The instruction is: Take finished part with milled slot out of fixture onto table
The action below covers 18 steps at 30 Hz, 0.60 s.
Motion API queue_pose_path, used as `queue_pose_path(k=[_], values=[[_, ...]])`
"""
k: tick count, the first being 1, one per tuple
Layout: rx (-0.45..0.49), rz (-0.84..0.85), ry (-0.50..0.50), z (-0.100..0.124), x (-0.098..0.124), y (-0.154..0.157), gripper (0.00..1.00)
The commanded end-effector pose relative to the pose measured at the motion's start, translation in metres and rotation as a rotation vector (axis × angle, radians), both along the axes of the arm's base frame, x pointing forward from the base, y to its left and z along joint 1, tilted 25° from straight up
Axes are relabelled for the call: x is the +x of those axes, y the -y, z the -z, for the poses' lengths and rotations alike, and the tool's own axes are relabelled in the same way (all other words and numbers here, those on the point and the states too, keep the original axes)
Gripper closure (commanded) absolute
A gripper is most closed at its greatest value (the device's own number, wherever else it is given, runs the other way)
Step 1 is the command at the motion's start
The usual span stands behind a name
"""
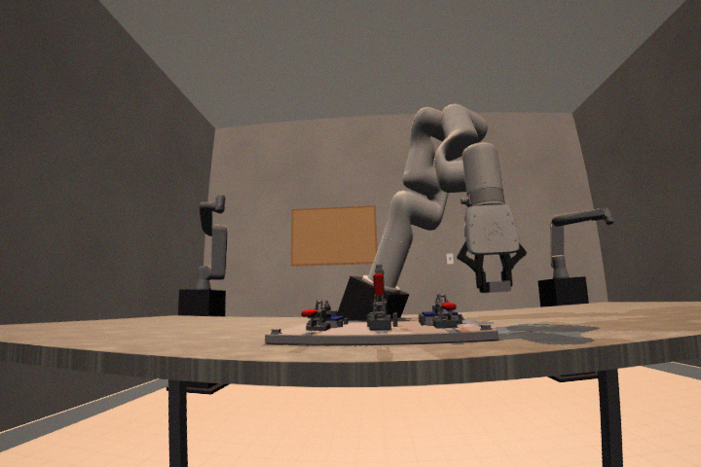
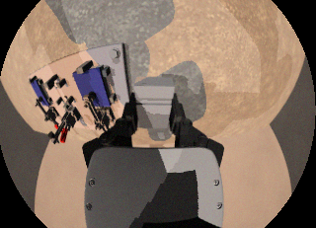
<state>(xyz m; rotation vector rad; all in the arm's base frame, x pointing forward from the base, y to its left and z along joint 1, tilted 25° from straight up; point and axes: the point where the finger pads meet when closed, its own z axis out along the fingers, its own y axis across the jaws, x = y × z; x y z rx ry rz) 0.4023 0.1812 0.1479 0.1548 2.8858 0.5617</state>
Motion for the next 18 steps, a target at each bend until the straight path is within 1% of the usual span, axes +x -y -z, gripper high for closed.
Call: queue_pose_path(k=[1, 15, 18], values=[[0.002, 0.0, 0.005, 0.002, 0.002, -0.002, 1.0], [0.002, 0.0, 0.005, 0.034, 0.01, -0.015, 1.0], [0.002, 0.0, 0.005, 0.036, 0.01, -0.016, 1.0]])
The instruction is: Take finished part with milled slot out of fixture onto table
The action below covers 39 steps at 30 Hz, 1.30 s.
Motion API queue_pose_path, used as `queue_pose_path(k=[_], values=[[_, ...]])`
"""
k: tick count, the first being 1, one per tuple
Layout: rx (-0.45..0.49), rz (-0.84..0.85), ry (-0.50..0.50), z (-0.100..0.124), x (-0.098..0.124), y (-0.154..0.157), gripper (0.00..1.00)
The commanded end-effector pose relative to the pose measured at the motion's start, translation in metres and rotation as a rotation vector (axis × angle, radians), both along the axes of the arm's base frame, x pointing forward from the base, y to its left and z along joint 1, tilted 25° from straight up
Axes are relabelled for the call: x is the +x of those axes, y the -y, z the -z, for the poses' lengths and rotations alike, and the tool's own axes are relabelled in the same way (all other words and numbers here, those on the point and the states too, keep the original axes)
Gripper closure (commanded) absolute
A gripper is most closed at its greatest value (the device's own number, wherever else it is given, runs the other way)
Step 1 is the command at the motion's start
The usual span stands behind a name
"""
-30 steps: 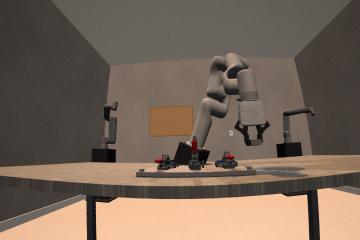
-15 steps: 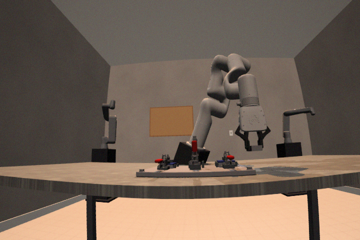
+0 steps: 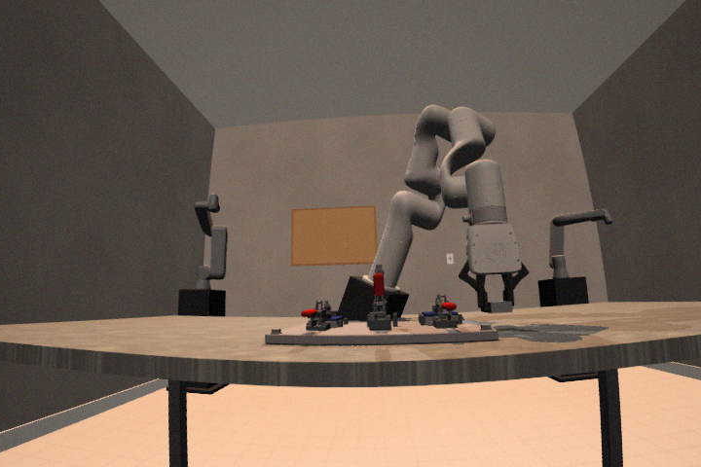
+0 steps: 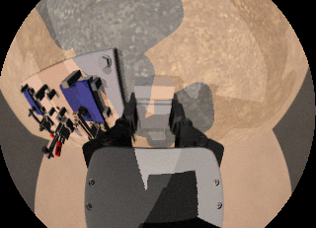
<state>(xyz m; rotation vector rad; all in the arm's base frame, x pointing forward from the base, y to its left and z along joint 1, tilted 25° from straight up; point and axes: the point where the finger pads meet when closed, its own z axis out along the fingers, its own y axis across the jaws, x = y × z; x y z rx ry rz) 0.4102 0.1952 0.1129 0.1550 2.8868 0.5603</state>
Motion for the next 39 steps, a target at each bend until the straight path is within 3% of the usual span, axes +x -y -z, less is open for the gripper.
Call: queue_pose_path(k=[1, 14, 39], values=[[0.003, 0.0, 0.005, 0.003, 0.003, -0.002, 1.0], [0.003, 0.0, 0.005, 0.017, 0.006, -0.008, 1.0], [0.003, 0.0, 0.005, 0.018, 0.007, -0.009, 1.0]])
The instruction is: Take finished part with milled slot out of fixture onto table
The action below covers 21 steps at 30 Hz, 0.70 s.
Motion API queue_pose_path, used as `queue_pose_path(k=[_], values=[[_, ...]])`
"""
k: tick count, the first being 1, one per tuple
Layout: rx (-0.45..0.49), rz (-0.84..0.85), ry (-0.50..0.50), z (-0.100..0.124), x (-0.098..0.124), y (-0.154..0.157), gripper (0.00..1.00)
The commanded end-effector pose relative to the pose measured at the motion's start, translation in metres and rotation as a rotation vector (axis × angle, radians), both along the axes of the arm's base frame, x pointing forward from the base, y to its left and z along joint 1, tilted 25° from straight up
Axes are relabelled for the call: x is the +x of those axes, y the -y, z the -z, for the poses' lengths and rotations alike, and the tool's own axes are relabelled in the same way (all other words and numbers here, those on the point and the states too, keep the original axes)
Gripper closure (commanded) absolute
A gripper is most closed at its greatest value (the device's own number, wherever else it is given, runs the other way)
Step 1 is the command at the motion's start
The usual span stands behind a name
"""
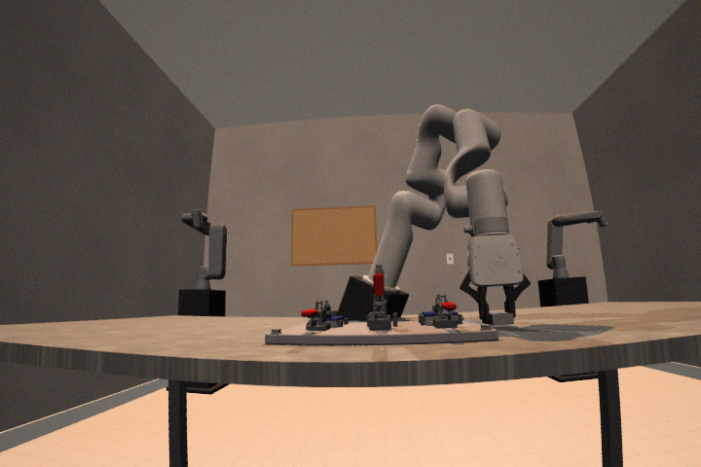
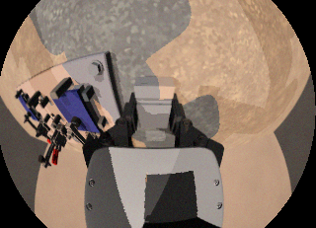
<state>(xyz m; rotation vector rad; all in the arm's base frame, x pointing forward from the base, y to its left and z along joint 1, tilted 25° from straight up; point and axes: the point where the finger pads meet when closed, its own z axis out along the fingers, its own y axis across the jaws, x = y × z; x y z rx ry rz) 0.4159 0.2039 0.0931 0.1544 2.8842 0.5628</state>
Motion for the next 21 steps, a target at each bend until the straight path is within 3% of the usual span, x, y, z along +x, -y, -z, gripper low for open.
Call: queue_pose_path(k=[1, 21], values=[[0.001, 0.001, 0.003, -0.0013, 0.001, -0.0002, 1.0], [0.001, 0.001, 0.003, 0.0004, 0.0014, -0.0009, 1.0]])
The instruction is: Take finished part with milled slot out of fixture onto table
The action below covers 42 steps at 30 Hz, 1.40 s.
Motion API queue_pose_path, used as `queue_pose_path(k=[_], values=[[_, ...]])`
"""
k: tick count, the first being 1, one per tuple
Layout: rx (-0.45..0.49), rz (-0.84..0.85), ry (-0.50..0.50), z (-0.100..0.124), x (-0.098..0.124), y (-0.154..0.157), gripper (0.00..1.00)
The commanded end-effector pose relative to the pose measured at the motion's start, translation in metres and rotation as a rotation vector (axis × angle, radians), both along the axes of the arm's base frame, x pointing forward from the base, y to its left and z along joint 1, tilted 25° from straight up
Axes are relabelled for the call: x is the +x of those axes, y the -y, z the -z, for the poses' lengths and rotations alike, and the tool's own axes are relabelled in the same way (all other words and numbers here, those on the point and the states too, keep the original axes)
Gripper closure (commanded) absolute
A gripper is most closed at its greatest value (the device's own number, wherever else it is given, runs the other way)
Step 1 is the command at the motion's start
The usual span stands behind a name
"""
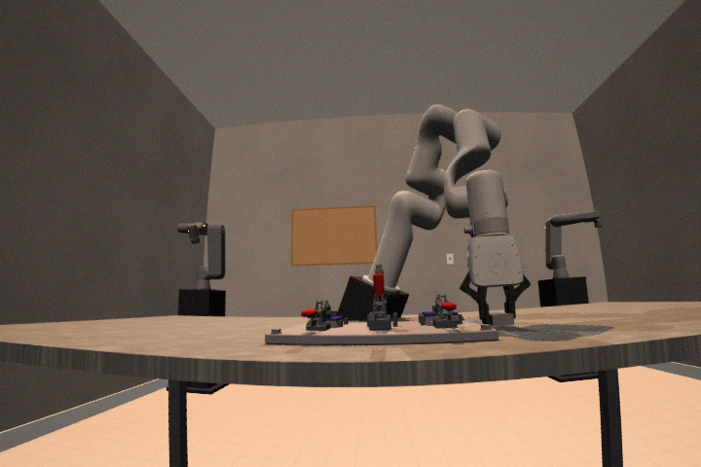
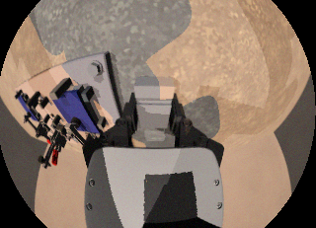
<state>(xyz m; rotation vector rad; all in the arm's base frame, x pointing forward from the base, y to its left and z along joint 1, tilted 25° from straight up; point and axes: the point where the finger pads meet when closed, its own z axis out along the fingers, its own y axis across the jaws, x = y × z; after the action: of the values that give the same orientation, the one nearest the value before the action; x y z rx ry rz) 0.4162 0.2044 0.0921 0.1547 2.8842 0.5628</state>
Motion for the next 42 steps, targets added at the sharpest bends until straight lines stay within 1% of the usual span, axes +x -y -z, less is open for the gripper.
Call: queue_pose_path(k=[1, 37, 38, 42], values=[[0.001, 0.001, 0.003, -0.0004, 0.0012, -0.0005, 1.0], [0.001, 0.001, 0.003, 0.0043, 0.0023, -0.0024, 1.0], [0.001, 0.001, 0.003, 0.0043, 0.0023, -0.0024, 0.31], [0.001, 0.001, 0.003, 0.0043, 0.0023, -0.0024, 0.31]])
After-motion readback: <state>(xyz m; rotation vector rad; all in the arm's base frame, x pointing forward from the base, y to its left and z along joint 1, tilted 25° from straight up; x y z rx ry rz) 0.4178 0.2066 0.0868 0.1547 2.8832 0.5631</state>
